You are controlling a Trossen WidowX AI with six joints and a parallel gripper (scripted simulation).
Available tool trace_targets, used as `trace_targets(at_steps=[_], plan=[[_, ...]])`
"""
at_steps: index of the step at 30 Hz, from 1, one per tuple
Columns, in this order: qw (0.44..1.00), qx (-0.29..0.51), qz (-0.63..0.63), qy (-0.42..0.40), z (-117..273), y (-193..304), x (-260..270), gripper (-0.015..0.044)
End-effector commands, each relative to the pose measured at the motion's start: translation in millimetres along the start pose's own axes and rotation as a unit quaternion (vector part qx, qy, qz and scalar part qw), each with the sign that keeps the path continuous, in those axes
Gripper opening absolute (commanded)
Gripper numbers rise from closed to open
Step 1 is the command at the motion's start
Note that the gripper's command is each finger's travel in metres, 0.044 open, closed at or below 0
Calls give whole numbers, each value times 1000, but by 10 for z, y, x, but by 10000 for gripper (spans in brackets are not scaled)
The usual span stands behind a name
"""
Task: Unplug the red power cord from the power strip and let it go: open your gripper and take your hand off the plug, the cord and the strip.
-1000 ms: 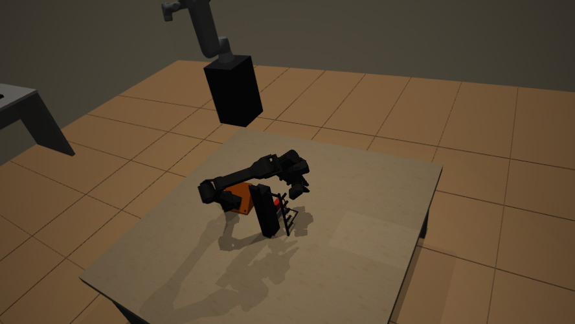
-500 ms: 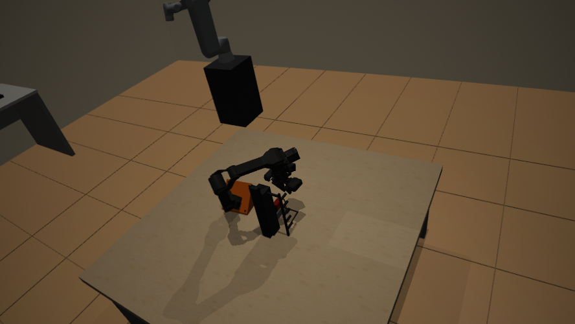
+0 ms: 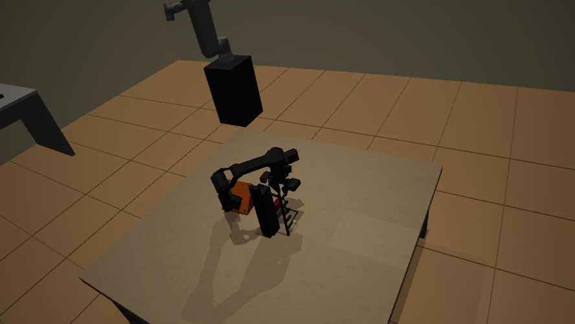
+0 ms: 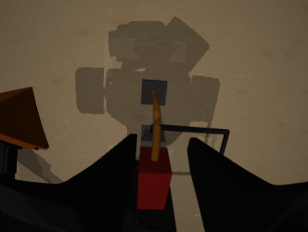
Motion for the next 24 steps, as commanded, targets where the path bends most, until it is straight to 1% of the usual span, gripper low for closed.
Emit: trace_targets(at_steps=[1,24], plan=[[1000,3,5,-3,-9,30,-3,160],[1000,4,5,-3,-10,387,-50,160]])
Point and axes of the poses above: the point midway between the two fingers, 35 mm back from their tips, its own z axis back along the fingers, its own x axis across the jaws, y = z × x, the point moved 5 cm from there along z, back along the fingers, and after that the axes turned 9 degrees about -z, right-handed, at the moved point
